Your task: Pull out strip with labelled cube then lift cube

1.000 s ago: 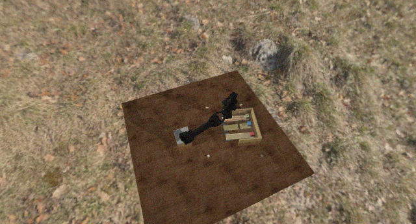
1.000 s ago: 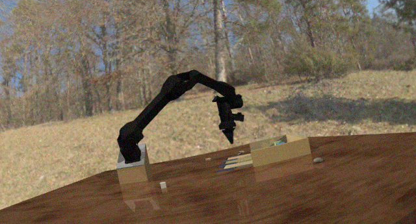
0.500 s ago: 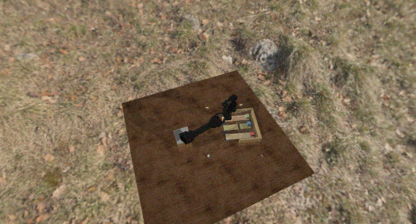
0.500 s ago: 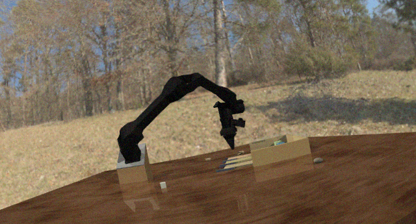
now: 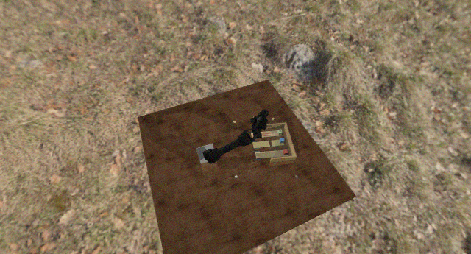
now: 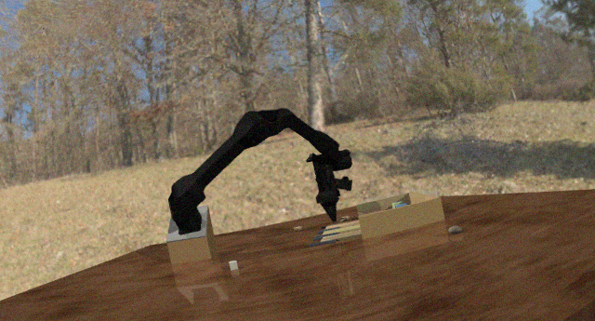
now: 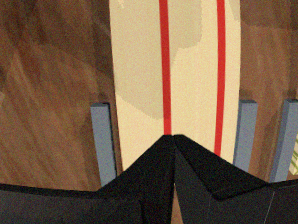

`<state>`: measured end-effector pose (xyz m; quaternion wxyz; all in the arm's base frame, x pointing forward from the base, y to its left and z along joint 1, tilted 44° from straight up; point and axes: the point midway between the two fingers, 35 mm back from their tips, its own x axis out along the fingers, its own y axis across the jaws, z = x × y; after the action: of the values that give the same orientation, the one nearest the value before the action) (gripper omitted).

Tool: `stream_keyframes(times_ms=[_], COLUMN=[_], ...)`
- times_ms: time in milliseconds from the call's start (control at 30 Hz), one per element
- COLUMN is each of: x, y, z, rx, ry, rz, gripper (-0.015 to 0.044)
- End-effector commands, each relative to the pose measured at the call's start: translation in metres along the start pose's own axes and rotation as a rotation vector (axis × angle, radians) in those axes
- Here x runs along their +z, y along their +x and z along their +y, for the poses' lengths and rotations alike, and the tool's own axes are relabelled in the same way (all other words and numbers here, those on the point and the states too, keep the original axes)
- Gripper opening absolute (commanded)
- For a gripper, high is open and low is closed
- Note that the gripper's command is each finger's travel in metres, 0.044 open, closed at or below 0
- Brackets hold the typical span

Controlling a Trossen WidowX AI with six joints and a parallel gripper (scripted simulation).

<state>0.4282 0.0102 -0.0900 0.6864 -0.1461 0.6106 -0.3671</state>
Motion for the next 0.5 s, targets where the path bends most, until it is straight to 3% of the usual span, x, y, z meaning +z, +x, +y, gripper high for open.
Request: stream_keyframes(times_ms=[0,467], x=[-0.0023,-0.0028], y=[0.0097,0.0137], z=[-0.0027,-0.0035], rx=[-0.008,-0.008], ry=[-0.007,-0.007], rz=[0.005,0.005], gripper=[0.0,0.0])
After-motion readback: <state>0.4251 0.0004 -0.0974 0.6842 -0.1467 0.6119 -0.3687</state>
